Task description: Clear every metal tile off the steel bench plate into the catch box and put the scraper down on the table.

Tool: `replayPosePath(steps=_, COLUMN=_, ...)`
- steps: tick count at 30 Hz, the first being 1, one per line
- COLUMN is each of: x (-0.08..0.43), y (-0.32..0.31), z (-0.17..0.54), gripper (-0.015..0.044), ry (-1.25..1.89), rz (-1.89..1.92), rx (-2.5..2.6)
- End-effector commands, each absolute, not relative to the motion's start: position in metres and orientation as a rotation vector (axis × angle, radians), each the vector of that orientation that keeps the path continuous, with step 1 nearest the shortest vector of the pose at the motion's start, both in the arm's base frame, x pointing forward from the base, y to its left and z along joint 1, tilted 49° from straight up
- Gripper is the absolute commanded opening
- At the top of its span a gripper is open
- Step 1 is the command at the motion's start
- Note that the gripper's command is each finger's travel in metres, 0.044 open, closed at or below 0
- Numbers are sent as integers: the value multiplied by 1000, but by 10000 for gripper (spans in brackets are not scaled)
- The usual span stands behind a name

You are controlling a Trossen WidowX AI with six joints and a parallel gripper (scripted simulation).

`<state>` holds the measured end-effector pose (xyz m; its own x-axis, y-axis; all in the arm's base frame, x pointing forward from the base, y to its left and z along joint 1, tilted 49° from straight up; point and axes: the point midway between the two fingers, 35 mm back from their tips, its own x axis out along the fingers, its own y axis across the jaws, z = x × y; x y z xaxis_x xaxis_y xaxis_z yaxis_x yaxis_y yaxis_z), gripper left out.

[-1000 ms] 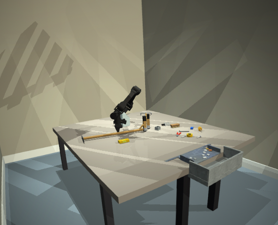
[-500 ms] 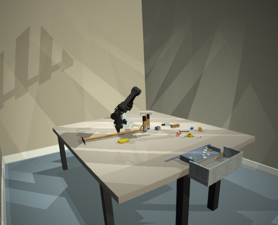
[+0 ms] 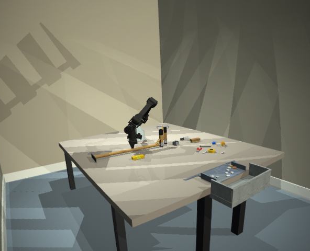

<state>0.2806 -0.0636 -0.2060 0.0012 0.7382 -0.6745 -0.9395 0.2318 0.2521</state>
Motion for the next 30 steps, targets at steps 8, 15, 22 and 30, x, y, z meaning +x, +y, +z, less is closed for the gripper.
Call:
replayPosePath(steps=8, x=283, y=-88, z=-187, gripper=0, ry=822, rz=1347, rx=-309)
replayPosePath(steps=15, x=283, y=-108, z=-170, gripper=0, ry=824, rz=1346, rx=-310)
replayPosePath(steps=22, x=282, y=-127, z=-151, gripper=0, ry=824, rz=1347, rx=-310)
replayPosePath(steps=30, x=279, y=-139, z=-139, gripper=0, ry=824, rz=1347, rx=-309)
